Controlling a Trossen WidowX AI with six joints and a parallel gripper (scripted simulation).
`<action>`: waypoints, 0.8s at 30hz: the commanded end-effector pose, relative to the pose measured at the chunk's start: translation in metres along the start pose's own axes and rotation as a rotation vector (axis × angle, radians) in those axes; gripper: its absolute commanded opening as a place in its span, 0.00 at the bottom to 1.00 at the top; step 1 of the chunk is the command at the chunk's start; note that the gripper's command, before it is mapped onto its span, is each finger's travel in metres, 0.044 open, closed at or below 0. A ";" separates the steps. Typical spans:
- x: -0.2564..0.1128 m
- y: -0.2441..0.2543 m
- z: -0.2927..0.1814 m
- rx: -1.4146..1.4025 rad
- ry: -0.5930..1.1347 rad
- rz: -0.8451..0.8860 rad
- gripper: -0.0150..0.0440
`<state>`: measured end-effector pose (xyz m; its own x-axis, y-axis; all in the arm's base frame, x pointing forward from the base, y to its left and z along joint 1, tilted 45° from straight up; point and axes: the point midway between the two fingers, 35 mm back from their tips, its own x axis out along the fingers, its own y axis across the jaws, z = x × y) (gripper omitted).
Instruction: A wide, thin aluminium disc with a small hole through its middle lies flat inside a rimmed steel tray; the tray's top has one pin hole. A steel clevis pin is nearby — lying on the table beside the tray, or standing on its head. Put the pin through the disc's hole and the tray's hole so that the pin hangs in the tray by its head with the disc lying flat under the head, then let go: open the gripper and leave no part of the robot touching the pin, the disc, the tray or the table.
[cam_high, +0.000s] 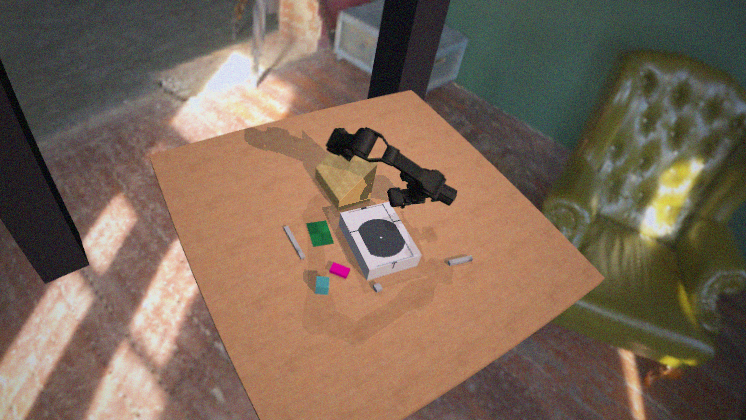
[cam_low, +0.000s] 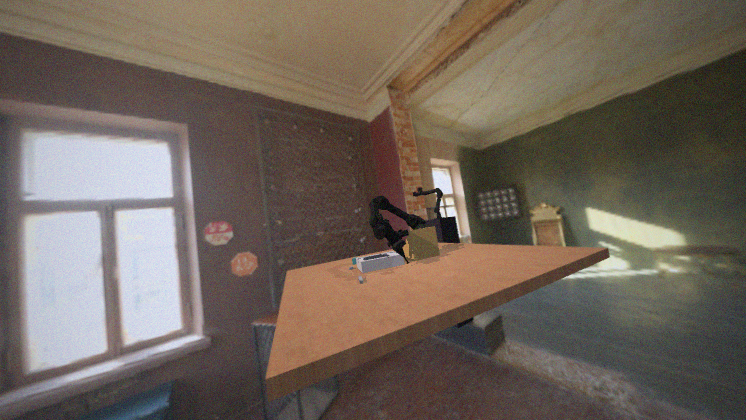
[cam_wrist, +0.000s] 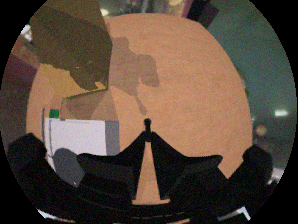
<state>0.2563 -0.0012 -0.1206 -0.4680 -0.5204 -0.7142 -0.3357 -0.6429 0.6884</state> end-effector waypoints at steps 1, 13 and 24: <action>0.000 0.000 -0.004 -0.003 -0.081 -0.002 0.25; -0.009 0.008 -0.015 0.007 -0.302 -0.018 0.25; -0.012 0.011 -0.019 0.012 -0.367 -0.024 0.25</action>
<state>0.2745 -0.0119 -0.1049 -0.7118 -0.2774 -0.6453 -0.3625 -0.6418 0.6758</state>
